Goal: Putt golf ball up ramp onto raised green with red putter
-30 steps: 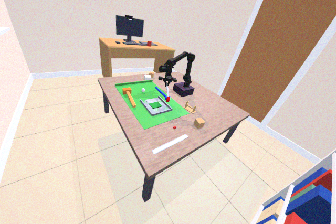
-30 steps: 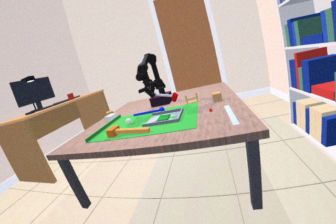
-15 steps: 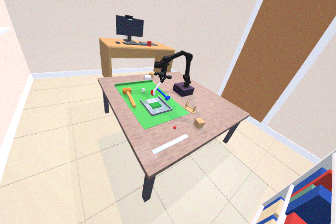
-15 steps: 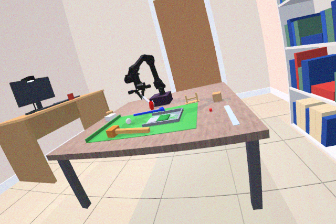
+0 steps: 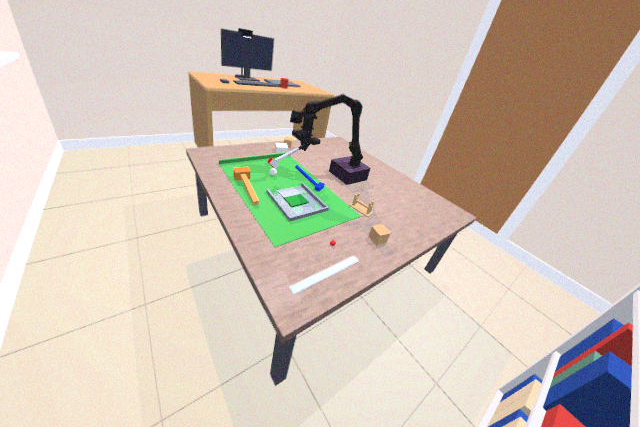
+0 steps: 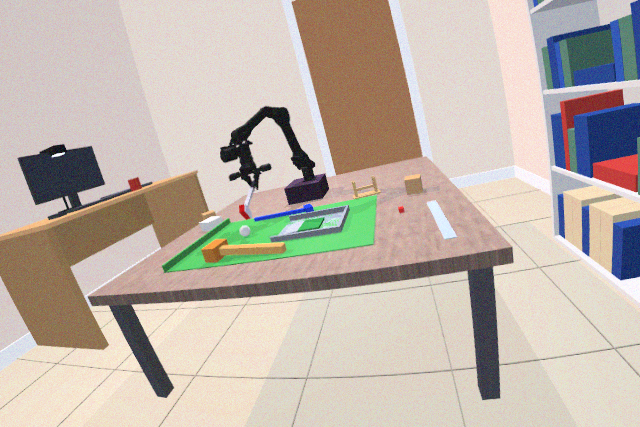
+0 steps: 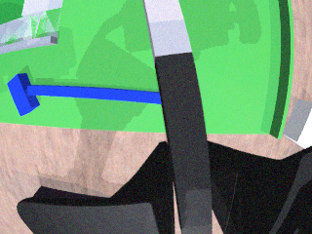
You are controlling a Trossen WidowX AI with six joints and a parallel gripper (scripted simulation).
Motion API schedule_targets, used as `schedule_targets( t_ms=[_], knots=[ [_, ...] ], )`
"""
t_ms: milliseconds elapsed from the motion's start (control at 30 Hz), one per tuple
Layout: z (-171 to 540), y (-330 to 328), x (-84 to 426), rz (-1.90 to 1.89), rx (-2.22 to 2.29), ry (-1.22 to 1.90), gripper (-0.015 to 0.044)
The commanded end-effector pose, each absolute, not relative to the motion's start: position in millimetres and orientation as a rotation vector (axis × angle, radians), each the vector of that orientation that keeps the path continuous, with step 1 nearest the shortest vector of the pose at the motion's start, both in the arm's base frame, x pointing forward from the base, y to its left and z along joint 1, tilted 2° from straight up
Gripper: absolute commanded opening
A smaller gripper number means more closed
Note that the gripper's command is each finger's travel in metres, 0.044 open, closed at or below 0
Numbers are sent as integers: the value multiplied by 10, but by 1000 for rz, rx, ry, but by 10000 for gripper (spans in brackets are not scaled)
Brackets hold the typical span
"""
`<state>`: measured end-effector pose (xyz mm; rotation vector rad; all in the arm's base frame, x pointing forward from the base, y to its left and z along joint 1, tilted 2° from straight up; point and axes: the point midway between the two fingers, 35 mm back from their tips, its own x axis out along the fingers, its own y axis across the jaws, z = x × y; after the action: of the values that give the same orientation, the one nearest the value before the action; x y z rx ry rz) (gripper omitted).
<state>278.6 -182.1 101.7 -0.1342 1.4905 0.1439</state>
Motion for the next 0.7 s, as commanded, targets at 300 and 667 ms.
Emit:
schedule_targets(
  t_ms=[300, 667],
  knots=[
    [1044, -2264, 2538, -42, 30, 1520, 0],
    [652, -2265, 2558, -42, 30, 1520, 0]
  ],
)
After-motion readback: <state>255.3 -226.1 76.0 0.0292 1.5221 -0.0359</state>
